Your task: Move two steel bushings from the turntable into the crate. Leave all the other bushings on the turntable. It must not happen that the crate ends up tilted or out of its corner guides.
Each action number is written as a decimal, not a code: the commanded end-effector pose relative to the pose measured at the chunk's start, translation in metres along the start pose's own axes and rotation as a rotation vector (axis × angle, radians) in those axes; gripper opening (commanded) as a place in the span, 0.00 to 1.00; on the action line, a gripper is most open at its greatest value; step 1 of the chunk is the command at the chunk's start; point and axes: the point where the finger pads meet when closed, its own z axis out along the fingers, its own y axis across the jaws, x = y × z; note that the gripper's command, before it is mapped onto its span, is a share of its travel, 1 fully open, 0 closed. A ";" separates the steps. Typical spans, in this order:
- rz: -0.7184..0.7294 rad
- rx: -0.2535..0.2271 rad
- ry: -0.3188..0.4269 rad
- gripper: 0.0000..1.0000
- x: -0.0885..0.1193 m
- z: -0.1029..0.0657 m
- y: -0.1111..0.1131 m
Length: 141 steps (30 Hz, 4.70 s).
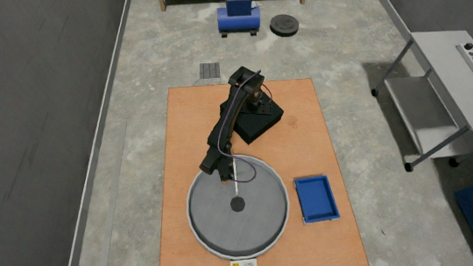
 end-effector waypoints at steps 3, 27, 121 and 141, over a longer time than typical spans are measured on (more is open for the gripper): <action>0.006 0.021 -0.036 0.13 -0.008 -0.005 -0.012; 0.012 -0.009 -0.006 0.13 0.003 0.009 -0.003; 0.009 0.010 -0.026 0.00 -0.003 0.005 -0.006; 0.005 0.023 -0.038 0.00 -0.006 -0.015 -0.010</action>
